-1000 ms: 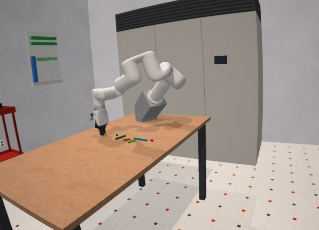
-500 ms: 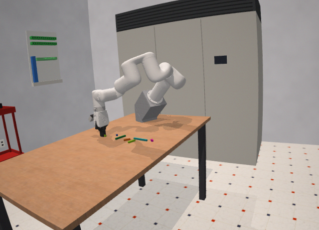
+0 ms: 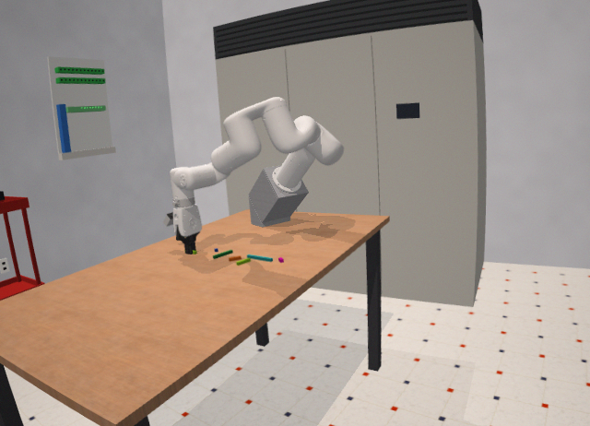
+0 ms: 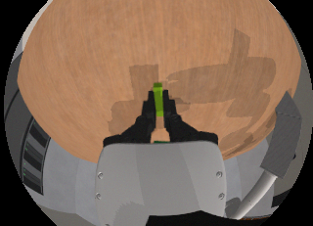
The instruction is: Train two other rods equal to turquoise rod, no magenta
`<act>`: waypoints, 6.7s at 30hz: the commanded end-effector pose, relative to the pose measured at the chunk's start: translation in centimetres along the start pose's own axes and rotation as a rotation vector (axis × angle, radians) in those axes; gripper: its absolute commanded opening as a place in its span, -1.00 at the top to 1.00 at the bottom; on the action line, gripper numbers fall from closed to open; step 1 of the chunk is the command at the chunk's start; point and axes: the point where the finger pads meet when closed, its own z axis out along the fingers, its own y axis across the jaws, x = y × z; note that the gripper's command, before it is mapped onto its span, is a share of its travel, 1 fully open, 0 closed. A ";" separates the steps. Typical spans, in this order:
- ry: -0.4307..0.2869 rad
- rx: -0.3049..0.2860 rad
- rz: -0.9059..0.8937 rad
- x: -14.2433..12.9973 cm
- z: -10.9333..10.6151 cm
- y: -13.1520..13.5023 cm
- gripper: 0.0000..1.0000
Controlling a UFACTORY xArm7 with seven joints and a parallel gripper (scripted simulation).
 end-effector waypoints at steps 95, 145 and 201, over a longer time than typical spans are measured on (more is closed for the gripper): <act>0.004 0.003 0.000 0.1 -9.2 -0.1 -1.00; -0.036 0.011 0.997 -15.7 -10.6 -5.1 -1.00; 0.000 0.005 1.886 -25.1 -6.4 -2.3 0.51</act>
